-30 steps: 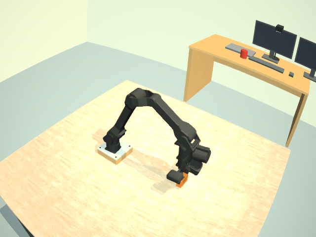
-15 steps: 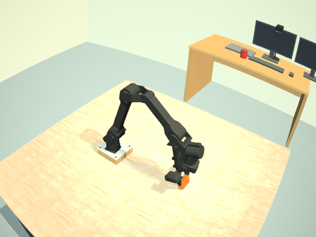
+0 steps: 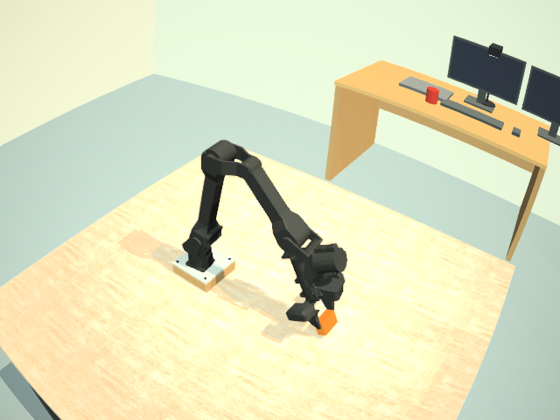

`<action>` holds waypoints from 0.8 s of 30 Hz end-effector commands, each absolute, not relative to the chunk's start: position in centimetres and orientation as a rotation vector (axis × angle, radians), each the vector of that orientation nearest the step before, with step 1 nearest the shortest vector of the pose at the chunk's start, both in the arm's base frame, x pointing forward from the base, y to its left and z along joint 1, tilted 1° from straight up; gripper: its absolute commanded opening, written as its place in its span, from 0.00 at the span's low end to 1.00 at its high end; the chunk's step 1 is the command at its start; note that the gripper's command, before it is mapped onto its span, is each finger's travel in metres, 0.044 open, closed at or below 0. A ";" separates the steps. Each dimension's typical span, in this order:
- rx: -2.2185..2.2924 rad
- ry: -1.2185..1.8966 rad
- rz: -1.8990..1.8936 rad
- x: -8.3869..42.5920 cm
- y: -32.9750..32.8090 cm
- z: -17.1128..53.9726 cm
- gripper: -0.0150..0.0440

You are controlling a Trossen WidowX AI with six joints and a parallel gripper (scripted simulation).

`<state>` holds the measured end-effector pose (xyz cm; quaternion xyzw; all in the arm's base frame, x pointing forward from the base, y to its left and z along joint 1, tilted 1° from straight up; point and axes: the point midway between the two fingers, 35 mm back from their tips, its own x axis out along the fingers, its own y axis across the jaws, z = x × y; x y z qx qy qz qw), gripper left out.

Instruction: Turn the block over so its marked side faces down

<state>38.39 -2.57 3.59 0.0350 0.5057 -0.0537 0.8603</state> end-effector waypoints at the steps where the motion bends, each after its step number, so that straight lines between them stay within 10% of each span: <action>1: 0.072 0.983 -0.119 38.1 -2.6 4.1 0.25; 24: 0.054 0.772 -0.121 39.8 -2.6 1.2 0.25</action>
